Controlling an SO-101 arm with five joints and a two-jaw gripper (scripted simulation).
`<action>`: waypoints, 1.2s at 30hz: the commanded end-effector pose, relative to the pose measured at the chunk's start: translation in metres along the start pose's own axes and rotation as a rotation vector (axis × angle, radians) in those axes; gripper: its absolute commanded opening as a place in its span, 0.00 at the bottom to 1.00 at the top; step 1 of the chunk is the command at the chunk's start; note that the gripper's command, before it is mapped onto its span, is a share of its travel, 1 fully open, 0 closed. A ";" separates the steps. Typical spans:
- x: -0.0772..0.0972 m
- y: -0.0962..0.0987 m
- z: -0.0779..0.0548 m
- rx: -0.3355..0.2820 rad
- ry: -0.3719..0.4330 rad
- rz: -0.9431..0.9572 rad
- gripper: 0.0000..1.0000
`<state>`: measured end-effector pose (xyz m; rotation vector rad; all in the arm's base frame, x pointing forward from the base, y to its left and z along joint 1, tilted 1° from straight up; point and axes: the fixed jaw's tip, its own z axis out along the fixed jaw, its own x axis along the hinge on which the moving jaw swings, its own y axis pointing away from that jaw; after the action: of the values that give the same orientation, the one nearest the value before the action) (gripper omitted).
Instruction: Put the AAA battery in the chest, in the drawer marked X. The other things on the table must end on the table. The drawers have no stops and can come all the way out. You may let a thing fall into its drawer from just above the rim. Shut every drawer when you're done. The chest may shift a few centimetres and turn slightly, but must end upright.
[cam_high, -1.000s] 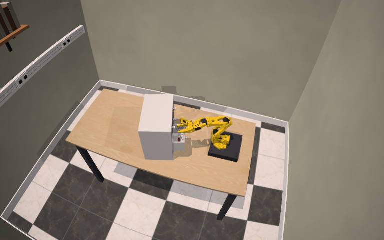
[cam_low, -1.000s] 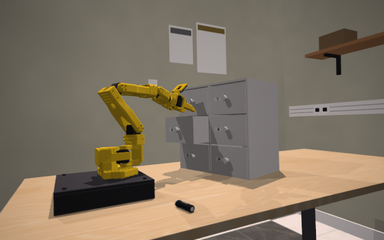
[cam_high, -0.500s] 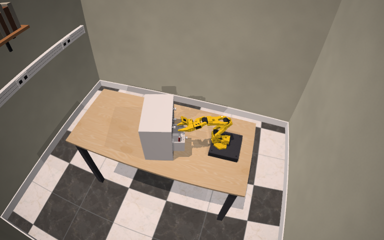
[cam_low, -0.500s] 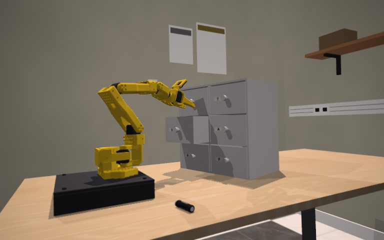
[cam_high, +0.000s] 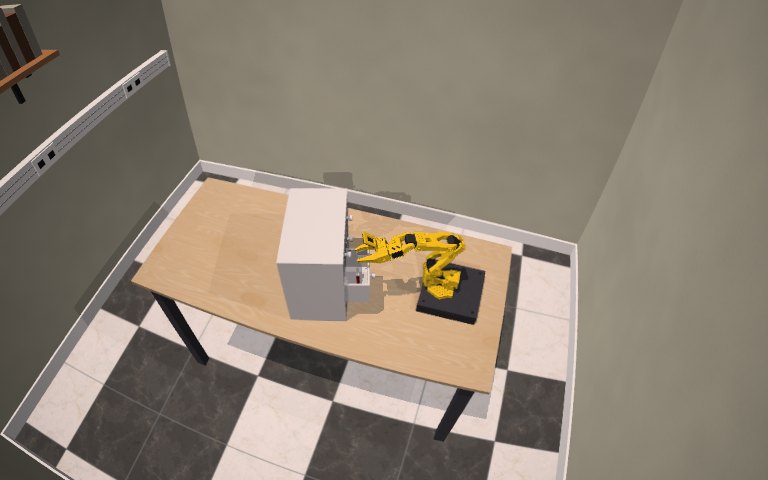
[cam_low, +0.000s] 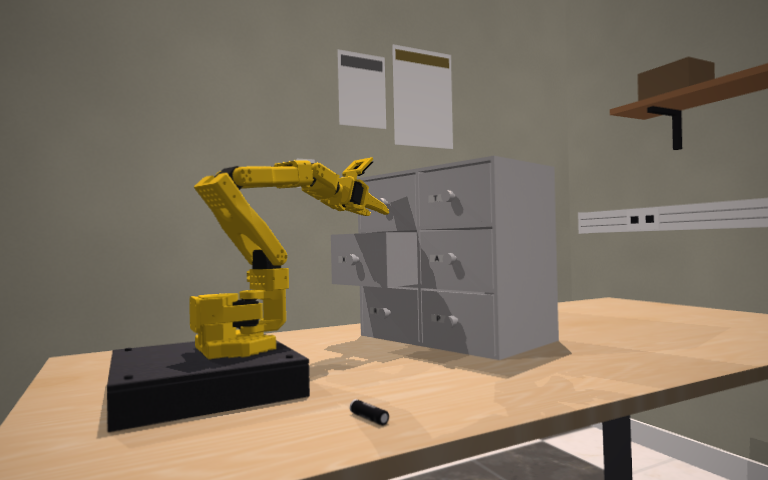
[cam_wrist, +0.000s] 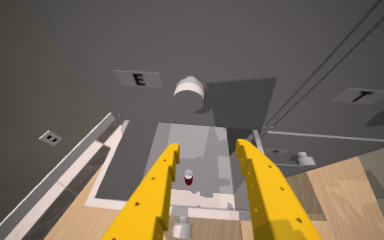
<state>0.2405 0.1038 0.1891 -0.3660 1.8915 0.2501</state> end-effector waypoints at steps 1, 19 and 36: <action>-0.002 0.002 -0.012 -0.007 -0.009 -0.002 0.23; 0.007 0.001 -0.051 -0.004 -0.009 -0.004 0.23; 0.025 0.013 -0.077 -0.069 0.040 -0.015 0.22</action>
<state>0.1755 0.0841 0.1971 -0.3966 1.9001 0.2679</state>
